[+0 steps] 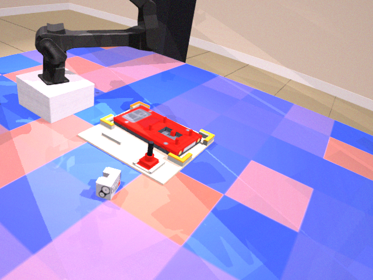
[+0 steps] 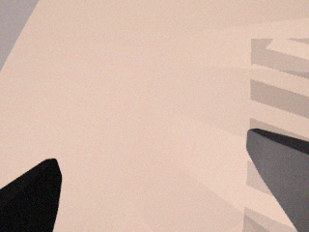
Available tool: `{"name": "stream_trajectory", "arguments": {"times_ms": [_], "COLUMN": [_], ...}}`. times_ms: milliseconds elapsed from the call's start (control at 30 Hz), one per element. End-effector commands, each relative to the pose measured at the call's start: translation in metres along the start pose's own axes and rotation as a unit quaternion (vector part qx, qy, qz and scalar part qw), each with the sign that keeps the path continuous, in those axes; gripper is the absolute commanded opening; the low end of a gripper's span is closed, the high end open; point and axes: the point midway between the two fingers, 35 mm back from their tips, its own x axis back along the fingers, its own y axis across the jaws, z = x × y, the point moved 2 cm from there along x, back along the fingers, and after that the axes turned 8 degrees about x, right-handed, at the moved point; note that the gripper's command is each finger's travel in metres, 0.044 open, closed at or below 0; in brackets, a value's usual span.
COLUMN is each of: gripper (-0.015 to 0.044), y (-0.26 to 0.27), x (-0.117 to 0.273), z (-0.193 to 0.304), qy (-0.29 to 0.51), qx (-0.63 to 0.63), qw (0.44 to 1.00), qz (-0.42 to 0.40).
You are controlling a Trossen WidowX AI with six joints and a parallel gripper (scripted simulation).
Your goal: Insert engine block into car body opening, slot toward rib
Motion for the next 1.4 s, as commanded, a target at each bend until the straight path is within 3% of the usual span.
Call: {"name": "stream_trajectory", "arguments": {"times_ms": [0,1367], "gripper": [0.0426,0.0440], "y": [0.000,-0.022], "x": [0.000,-0.038], "z": [0.000,-0.107], "qy": [0.000,-0.029], "qx": [0.000,-0.048], "qw": [1.000,0.998], "qz": [0.000,0.023]}}
